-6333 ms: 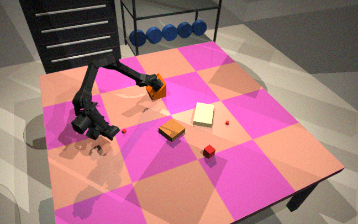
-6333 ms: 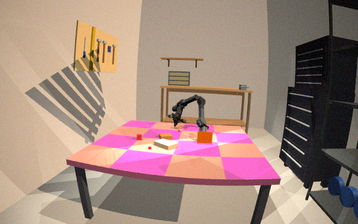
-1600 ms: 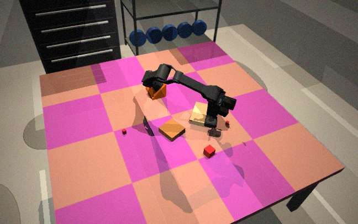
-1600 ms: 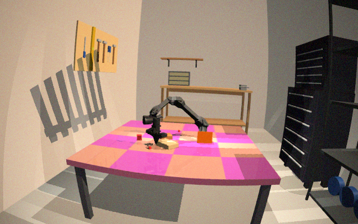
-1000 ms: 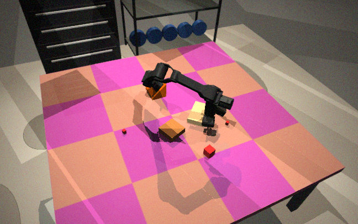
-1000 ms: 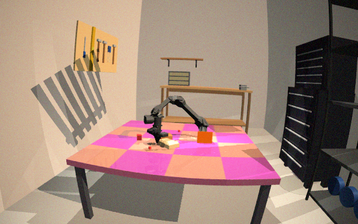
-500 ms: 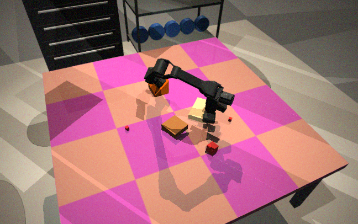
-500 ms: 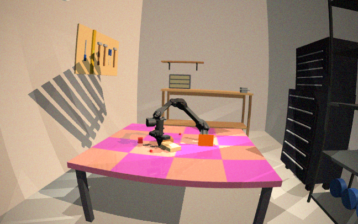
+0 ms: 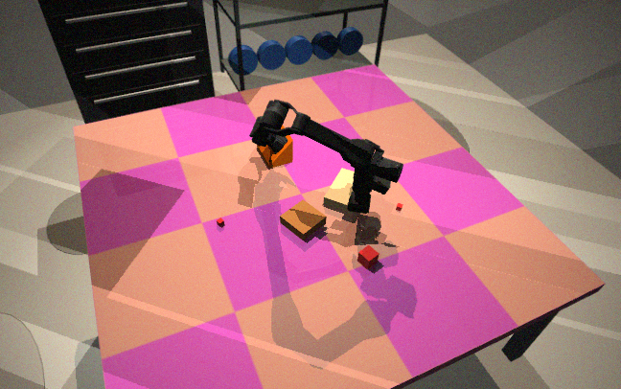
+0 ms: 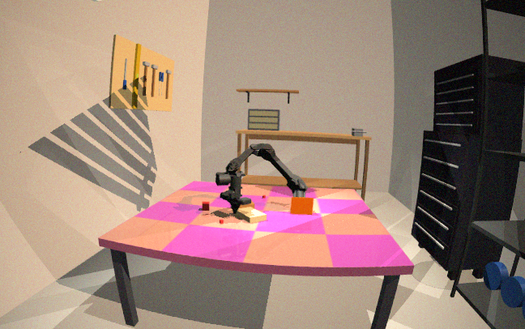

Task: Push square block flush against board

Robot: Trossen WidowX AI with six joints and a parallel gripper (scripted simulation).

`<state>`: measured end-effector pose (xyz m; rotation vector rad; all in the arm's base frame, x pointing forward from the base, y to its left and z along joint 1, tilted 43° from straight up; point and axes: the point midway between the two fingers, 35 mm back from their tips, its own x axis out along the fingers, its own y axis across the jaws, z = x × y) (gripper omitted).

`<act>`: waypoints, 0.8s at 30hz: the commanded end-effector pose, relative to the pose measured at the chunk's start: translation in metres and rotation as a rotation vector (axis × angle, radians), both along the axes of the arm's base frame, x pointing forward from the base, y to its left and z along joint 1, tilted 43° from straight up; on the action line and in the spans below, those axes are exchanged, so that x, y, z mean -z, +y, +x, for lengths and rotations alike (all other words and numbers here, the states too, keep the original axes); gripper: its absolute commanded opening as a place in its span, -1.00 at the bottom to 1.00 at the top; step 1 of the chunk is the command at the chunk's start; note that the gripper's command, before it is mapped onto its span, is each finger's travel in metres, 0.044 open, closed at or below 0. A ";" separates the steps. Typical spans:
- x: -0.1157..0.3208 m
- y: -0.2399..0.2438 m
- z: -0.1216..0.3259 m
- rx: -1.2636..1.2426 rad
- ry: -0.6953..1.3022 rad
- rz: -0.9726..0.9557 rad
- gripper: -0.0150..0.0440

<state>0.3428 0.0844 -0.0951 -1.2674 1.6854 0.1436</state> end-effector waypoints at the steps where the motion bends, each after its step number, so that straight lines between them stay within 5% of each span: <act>1: 0.001 -0.007 -0.007 -0.001 0.024 -0.015 -0.49; 24: -0.006 -0.016 -0.019 -0.001 0.025 -0.016 -0.49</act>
